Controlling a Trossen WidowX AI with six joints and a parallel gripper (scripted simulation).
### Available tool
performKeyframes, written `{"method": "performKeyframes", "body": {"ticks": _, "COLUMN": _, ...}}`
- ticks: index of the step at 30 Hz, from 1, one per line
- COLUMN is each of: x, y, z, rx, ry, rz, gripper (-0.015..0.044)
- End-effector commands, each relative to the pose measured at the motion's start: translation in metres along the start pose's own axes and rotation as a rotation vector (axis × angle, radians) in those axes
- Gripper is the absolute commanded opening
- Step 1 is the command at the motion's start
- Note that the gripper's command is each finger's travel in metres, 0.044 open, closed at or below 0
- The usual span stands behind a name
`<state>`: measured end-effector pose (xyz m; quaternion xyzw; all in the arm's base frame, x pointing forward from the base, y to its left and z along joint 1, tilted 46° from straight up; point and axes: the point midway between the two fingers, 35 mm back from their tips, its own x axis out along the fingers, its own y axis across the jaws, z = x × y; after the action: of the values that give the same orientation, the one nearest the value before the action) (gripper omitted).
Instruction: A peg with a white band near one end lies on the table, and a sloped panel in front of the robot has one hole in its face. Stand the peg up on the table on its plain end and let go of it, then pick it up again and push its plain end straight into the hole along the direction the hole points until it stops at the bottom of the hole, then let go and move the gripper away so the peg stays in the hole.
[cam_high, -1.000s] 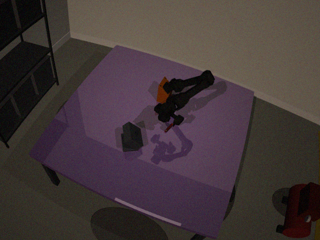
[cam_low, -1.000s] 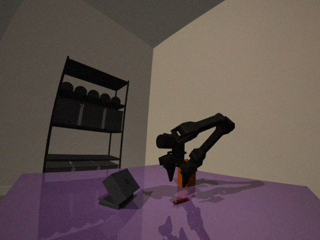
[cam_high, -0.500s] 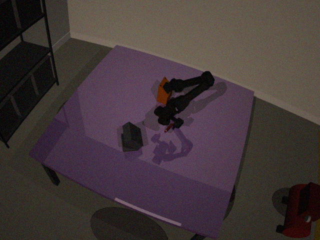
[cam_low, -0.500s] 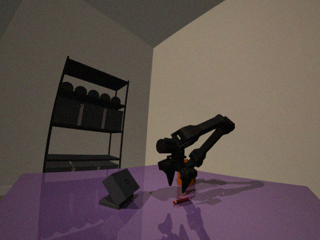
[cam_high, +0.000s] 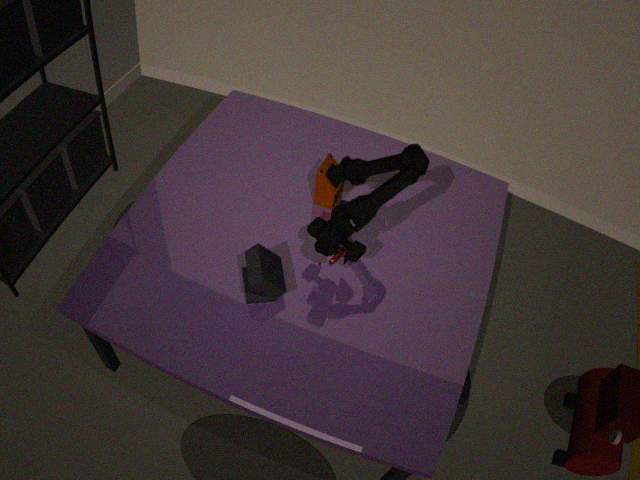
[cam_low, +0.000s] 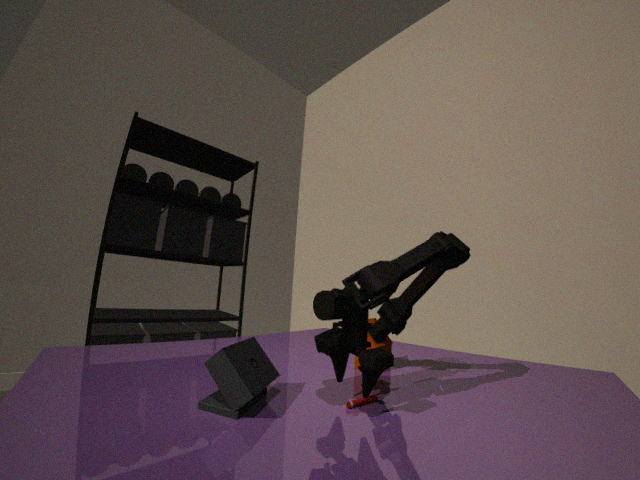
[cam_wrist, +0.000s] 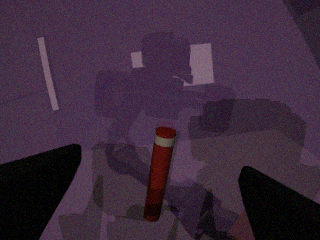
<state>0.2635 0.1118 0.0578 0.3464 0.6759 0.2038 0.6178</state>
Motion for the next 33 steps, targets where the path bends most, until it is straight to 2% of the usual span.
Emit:
{"method": "performKeyframes", "body": {"ticks": 1, "x": 0.009, "y": -0.002, "z": -0.002, "rx": 0.01, "ry": 0.006, "rz": -0.005, "gripper": 0.044}}
{"method": "performKeyframes", "body": {"ticks": 20, "x": 0.036, "y": -0.001, "z": -0.006, "rx": 0.01, "ry": 0.008, "rz": 0.001, "gripper": 0.044}}
{"method": "performKeyframes", "body": {"ticks": 33, "x": 0.036, "y": -0.001, "z": -0.006, "rx": 0.01, "ry": 0.008, "rz": 0.001, "gripper": 0.011}}
